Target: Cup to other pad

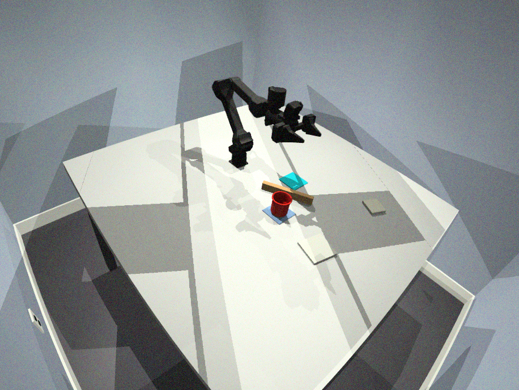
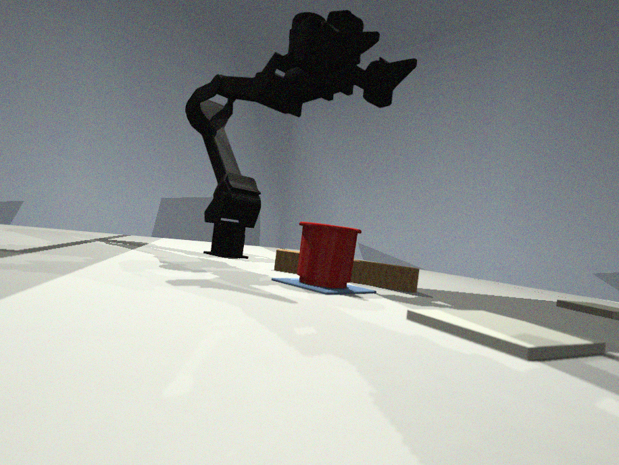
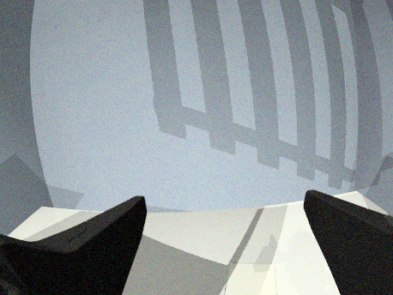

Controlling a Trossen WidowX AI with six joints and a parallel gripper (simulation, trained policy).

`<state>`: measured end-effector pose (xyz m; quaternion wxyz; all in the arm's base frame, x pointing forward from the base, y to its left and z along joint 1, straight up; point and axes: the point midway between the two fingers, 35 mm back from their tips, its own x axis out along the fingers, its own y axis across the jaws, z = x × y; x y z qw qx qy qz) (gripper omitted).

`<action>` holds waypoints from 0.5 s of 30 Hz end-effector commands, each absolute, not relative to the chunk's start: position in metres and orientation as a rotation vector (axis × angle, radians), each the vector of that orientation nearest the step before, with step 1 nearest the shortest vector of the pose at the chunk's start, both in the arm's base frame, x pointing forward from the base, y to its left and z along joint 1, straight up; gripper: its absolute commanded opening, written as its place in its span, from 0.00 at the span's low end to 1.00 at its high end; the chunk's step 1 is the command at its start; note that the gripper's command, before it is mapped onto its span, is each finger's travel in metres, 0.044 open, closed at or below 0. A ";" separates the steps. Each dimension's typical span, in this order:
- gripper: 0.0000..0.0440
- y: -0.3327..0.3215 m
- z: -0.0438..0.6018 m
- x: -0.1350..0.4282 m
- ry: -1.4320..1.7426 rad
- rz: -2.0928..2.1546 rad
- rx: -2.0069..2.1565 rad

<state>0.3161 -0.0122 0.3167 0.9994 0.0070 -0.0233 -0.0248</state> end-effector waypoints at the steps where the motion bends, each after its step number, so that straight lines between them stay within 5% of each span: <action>1: 0.85 -0.012 0.316 0.317 -0.041 -0.050 0.017; 12: 0.19 -0.001 0.303 0.324 0.073 -0.034 0.052; 15: 0.12 0.003 0.299 0.328 0.117 -0.024 0.064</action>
